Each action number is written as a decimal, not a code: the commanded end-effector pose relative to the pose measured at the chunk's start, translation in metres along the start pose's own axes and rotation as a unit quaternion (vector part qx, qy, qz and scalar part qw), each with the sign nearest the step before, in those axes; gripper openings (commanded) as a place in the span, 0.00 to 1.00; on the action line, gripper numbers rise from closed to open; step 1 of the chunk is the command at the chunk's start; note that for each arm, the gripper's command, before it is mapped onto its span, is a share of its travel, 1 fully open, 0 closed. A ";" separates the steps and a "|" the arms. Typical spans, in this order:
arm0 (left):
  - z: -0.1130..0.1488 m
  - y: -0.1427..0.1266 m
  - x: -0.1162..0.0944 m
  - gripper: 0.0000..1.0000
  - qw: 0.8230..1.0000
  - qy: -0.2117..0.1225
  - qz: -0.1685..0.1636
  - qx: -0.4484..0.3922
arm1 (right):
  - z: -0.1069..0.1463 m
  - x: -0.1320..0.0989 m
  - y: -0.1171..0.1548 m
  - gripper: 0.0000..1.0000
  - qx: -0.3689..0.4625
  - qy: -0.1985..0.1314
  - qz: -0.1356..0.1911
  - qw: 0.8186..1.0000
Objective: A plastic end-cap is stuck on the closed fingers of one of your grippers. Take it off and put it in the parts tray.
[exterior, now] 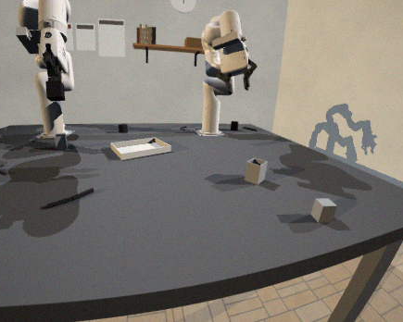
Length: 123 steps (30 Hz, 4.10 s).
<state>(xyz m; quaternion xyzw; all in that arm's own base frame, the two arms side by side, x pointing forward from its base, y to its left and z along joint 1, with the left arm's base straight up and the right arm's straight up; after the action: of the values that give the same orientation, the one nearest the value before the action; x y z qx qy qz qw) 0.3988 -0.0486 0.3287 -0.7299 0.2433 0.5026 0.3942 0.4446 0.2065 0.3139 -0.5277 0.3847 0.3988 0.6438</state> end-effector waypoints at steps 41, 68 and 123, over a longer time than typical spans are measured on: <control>0.021 -0.016 0.007 0.60 0.978 -0.069 0.066 -0.184 | 0.092 0.052 0.090 0.00 -0.312 -0.157 -0.166 0.922; 0.026 -0.019 0.008 0.60 0.966 -0.088 0.080 -0.228 | 0.108 0.048 0.122 0.00 -0.383 -0.183 -0.215 0.880; 0.040 -0.026 0.010 0.60 0.914 -0.148 0.122 -0.357 | 0.105 0.022 0.208 0.00 -0.533 -0.216 -0.380 0.724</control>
<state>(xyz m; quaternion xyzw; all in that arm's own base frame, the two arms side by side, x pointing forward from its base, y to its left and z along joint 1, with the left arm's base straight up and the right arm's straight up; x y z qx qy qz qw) 0.4000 0.0000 0.3200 -0.7032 0.0739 0.7033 0.0739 0.2687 0.3381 0.2306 -0.7861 -0.2730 0.3645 0.4180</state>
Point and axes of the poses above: on each arm, the point where the finger pads meet when closed, its own x axis out along the fingers, its own y axis across the jaws, z = x × y, the point moved 7 cm from there along -x, back along the fingers, and after that the axes turned 12 degrees about x, right-handed, at the moved point
